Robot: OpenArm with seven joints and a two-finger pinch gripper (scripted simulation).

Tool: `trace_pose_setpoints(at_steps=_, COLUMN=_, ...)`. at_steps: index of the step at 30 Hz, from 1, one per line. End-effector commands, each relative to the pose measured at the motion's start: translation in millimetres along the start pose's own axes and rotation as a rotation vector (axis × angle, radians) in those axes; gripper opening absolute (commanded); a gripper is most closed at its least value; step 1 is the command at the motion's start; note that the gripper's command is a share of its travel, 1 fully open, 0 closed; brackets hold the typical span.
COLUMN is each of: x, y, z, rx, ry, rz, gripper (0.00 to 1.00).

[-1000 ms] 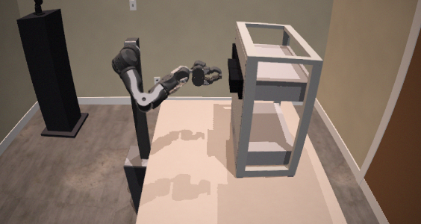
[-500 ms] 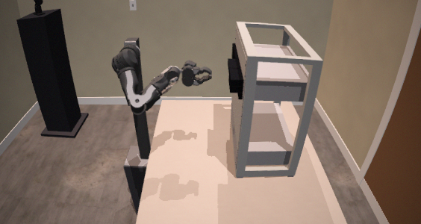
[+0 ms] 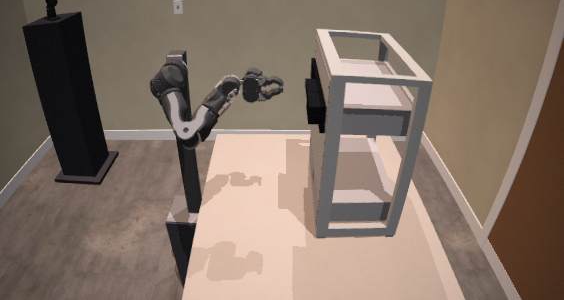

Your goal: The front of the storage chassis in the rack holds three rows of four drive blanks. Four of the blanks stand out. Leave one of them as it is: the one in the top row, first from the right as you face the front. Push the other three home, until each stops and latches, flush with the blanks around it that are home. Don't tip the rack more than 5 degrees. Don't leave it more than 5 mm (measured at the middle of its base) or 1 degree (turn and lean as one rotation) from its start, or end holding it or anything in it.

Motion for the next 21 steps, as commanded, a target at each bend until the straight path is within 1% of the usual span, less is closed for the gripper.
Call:
trace_pose_setpoints(at_steps=1, x=-1.2, y=-1.4, z=-0.4, rx=0.000, ry=-0.003, rz=0.010, gripper=0.00)
trace_pose_setpoints(at_steps=4, x=-12.4, y=-1.6, z=-0.4, rx=-0.001, ry=-0.003, rz=0.010, gripper=0.00)
trace_pose_setpoints(at_steps=8, x=-41.3, y=-2.0, z=-0.5, rx=-0.001, ry=-0.003, rz=0.011, gripper=0.00)
trace_pose_setpoints(at_steps=10, x=-41.3, y=-2.0, z=-0.5, rx=-0.001, ry=-0.003, rz=0.011, gripper=0.00)
trace_pose_setpoints(at_steps=12, x=-54.3, y=-2.2, z=-0.5, rx=-0.001, ry=-0.003, rz=0.011, gripper=0.00)
trace_pose_setpoints(at_steps=14, x=-62.4, y=-2.3, z=-0.5, rx=-0.001, ry=-0.003, rz=0.012, gripper=0.00)
trace_pose_setpoints(at_steps=16, x=-65.3, y=-2.3, z=-0.5, rx=-0.001, ry=-0.003, rz=0.012, gripper=0.00)
trace_pose_setpoints(at_steps=21, x=-64.8, y=-1.7, z=0.3, rx=-0.001, ry=0.000, rz=0.010, gripper=0.00)
Point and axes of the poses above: the point where the finger pads meet when closed, its own x axis back along the fingers, its own y axis across the jaws, z = x × y, the point moved 2 cm from there along x, back along the fingers, and after that the axes turned 10 degrees about -x, right-handed, at the moved point
